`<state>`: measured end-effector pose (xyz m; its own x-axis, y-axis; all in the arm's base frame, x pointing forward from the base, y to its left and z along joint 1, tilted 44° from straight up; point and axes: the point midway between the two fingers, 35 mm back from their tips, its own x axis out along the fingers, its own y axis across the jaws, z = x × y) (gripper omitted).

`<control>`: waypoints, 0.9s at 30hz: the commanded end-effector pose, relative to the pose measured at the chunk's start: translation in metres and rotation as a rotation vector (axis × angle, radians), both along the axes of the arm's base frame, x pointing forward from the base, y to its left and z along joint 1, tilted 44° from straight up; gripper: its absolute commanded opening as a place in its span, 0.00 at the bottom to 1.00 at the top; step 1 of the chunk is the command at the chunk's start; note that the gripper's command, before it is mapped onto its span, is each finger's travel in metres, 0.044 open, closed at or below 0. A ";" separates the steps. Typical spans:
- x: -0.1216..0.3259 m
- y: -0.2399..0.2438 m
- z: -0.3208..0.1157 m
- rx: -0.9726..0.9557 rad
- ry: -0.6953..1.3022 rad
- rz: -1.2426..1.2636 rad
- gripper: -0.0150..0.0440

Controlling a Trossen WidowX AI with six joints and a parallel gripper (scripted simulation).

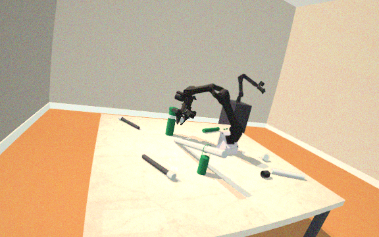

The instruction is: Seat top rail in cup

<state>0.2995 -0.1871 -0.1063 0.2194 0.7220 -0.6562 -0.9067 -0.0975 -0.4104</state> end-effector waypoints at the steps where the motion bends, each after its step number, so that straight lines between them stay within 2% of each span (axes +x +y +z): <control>1: 0.002 0.002 0.001 0.001 0.018 -0.023 0.25; 27: 0.021 0.005 0.004 -0.002 0.155 -0.175 0.25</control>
<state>0.3184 -0.1829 -0.1031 0.2354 0.6835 -0.6910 -0.9592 0.0490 -0.2783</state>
